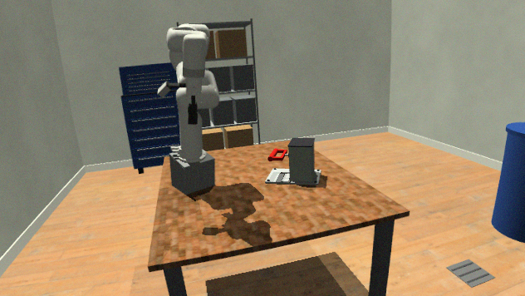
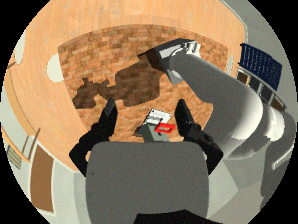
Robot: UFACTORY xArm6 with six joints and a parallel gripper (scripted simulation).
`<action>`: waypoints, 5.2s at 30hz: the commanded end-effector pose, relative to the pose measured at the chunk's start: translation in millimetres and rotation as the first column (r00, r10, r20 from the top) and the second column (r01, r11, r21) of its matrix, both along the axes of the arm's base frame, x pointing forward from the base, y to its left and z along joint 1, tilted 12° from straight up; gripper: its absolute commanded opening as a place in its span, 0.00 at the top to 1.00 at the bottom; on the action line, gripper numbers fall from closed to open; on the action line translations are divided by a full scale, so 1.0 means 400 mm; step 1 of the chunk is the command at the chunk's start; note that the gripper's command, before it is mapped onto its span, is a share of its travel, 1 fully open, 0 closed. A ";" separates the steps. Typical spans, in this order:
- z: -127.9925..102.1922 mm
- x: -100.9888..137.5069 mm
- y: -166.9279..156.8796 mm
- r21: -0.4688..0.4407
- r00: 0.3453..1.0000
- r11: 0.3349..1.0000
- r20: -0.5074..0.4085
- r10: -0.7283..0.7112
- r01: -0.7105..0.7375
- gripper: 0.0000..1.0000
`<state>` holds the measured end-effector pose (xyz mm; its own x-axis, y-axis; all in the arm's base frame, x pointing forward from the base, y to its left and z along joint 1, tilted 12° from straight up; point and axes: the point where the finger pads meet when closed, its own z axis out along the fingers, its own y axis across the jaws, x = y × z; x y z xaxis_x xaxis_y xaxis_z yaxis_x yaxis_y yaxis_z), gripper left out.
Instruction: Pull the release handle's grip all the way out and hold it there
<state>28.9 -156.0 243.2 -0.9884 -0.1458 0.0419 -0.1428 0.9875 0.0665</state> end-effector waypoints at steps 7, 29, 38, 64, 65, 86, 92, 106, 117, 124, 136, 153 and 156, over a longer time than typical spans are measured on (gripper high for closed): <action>0.006 0.013 -0.014 -0.011 1.000 1.000 -0.009 0.023 -0.023 0.00; 0.039 0.253 -0.117 -0.134 0.946 0.938 -0.104 0.308 -0.320 0.00; 0.044 0.497 -0.089 -0.228 0.850 0.819 -0.140 0.508 -0.526 0.00; -0.379 0.784 0.432 -0.112 0.373 0.361 -0.120 0.920 -0.926 0.00; -0.382 0.789 0.441 -0.127 0.383 0.368 -0.116 0.917 -0.921 0.00; -0.406 0.826 0.536 -0.240 0.460 0.437 -0.045 0.887 -0.867 0.00; -0.407 0.826 0.537 -0.240 0.460 0.438 -0.045 0.887 -0.866 1.00; -0.407 0.826 0.537 -0.240 0.460 0.438 -0.045 0.887 -0.866 1.00; -0.407 0.826 0.537 -0.240 0.460 0.438 -0.045 0.887 -0.866 1.00; -0.407 0.826 0.537 -0.240 0.460 0.438 -0.045 0.887 -0.866 1.00; -0.407 0.826 0.537 -0.240 0.460 0.438 -0.045 0.887 -0.866 0.48; -0.407 0.826 0.537 -0.240 0.460 0.438 -0.045 0.887 -0.866 0.48; -0.407 0.826 0.537 -0.240 0.460 0.438 -0.045 0.887 -0.866 0.48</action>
<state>358.1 58.3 79.4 -0.3366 -0.9337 0.1220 -0.9347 0.3156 -0.1637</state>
